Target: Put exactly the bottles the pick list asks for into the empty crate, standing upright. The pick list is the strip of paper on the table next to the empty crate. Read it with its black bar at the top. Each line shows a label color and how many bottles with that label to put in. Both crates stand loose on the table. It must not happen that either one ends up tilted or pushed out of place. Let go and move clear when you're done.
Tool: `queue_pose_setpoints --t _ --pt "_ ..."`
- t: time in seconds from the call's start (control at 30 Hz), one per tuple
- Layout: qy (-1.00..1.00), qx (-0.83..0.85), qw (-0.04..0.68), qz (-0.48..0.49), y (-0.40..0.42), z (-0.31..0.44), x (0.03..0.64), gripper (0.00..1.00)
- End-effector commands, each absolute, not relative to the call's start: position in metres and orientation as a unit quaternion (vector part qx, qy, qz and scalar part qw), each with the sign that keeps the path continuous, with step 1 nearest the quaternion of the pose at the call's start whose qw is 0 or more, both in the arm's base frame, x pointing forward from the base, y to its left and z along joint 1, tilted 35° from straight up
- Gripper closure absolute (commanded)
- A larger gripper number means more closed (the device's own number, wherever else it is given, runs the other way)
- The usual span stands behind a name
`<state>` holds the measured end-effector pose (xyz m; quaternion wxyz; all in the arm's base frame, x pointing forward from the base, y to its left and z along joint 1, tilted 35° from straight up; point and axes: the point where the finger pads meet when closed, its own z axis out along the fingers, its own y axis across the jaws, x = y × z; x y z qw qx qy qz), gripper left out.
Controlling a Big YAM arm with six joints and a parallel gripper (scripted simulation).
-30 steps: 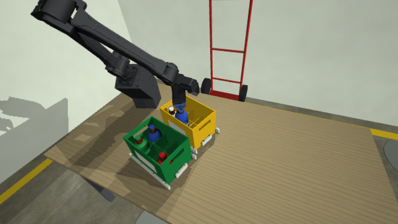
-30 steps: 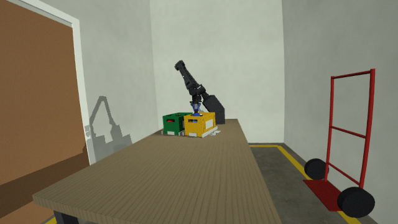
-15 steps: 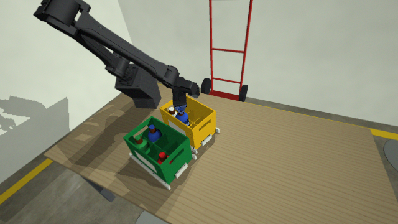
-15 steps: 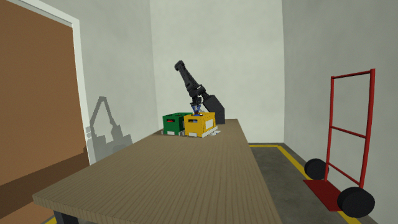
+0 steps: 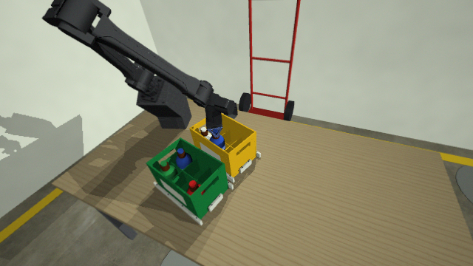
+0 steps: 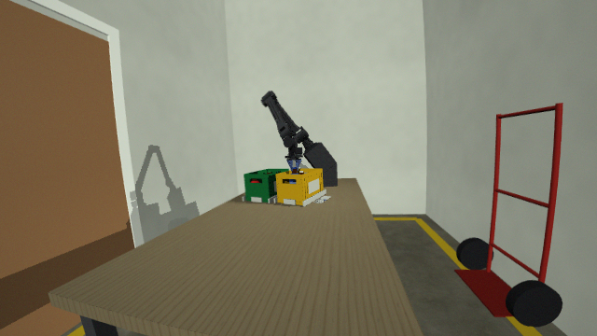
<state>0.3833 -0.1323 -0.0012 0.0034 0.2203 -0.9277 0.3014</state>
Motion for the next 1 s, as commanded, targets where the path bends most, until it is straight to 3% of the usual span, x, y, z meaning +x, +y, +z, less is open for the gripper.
queue_pose_setpoints --t 0.0,0.97 --pt "-0.926 0.221 -0.009 0.308 -0.134 0.007 0.388 1.0" --pt "-0.926 0.22 -0.007 0.305 -0.136 0.001 0.387 1.0"
